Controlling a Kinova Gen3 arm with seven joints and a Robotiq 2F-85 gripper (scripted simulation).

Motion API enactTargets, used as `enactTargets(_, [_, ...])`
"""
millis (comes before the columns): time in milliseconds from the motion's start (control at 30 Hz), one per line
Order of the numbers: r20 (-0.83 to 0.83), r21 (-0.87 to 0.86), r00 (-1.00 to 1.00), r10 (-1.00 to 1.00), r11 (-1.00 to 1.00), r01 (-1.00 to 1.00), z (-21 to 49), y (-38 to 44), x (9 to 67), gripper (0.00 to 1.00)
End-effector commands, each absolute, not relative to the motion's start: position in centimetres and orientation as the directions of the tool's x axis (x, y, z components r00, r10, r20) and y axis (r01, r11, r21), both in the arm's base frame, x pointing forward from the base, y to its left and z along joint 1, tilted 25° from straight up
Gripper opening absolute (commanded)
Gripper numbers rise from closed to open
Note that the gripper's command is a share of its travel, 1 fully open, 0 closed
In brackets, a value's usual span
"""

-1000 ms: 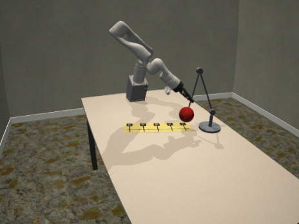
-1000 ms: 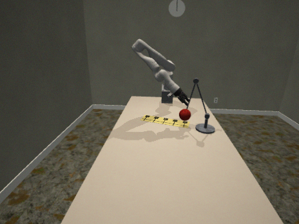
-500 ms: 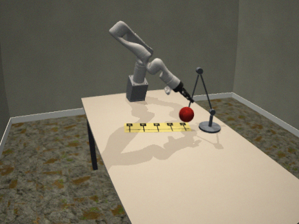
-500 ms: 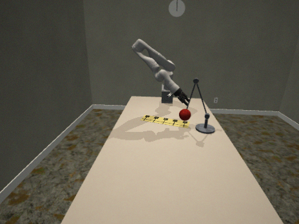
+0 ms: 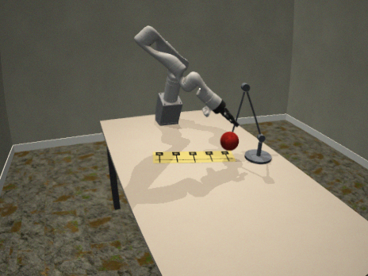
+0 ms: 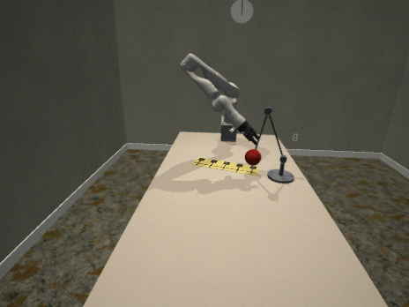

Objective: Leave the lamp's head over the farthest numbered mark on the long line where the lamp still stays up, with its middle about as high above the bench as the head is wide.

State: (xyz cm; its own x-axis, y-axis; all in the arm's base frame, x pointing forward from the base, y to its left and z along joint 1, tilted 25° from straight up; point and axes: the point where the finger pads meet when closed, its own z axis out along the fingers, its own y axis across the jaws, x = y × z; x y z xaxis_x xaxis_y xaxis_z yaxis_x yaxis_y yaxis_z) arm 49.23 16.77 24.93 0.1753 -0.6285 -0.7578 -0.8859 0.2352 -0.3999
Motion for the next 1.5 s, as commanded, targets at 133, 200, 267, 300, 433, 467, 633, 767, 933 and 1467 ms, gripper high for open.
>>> enactTargets(133, [-0.757, -0.401, 0.176, -0.629, 0.235, -0.886, 25.0, 16.8, 49.2, 1.0])
enactTargets(200, [-0.757, -0.401, 0.176, -0.629, 0.235, -0.886, 25.0, 16.8, 49.2, 1.0])
enactTargets(267, [-0.757, -0.401, 0.176, -0.629, 0.235, -0.886, 25.0, 16.8, 49.2, 1.0])
enactTargets(300, [-0.757, -0.401, 0.176, -0.629, 0.235, -0.886, 25.0, 16.8, 49.2, 1.0])
enactTargets(433, [-0.757, -0.401, 0.176, -0.629, 0.235, -0.886, 25.0, 16.8, 49.2, 1.0])
enactTargets(467, [-0.757, -0.401, 0.176, -0.629, 0.235, -0.886, 25.0, 16.8, 49.2, 1.0])
enactTargets(633, [-0.757, -0.401, 0.176, -0.629, 0.235, -0.886, 25.0, 16.8, 49.2, 1.0])
enactTargets(767, [-0.757, -0.401, 0.176, -0.629, 0.235, -0.886, 25.0, 16.8, 49.2, 1.0])
enactTargets(933, [-0.757, -0.401, 0.176, -0.629, 0.235, -0.886, 25.0, 16.8, 49.2, 1.0])
enactTargets(1467, [-0.757, -0.401, 0.176, -0.629, 0.235, -0.886, 27.0, 13.9, 47.5, 1.0])
